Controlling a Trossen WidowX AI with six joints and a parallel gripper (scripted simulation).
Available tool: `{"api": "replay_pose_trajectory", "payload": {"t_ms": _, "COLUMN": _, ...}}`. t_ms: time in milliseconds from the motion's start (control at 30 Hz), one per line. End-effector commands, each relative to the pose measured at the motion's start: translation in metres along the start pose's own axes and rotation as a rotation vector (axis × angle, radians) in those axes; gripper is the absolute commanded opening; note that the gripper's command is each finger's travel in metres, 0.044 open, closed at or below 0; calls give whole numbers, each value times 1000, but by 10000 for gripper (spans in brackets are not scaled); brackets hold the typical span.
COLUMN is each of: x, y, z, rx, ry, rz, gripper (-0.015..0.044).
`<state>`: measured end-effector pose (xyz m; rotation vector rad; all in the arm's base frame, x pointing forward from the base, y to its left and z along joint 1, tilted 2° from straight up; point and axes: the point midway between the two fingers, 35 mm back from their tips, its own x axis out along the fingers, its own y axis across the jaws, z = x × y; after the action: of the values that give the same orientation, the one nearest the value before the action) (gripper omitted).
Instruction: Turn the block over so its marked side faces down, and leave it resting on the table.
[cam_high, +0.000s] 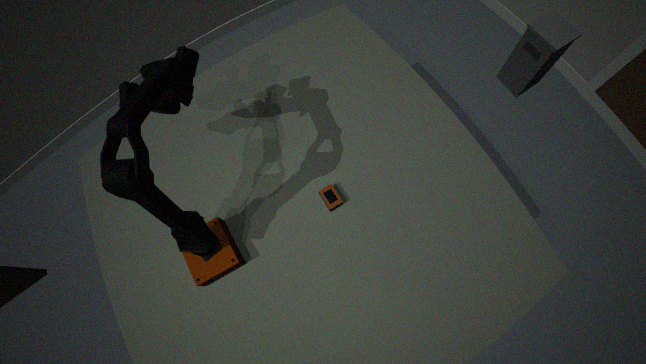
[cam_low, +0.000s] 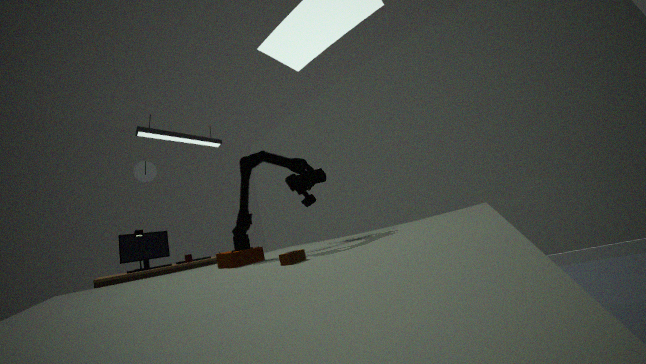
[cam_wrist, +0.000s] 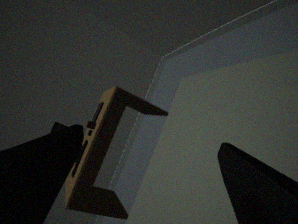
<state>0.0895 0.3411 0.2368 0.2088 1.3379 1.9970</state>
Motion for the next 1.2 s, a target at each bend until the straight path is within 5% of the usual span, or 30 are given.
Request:
{"api": "replay_pose_trajectory", "payload": {"t_ms": 0, "x": -2, "y": -2, "z": 0, "rx": 3, "ry": -3, "rz": -9, "gripper": 426}}
{"api": "replay_pose_trajectory", "payload": {"t_ms": 533, "x": -209, "y": -142, "z": -38, "rx": 399, "ry": -240, "rz": -751, "gripper": 440}}
{"api": "replay_pose_trajectory", "payload": {"t_ms": 1167, "x": -432, "y": -153, "z": -257, "rx": 1167, "ry": -420, "rz": -1407, "gripper": 440}}
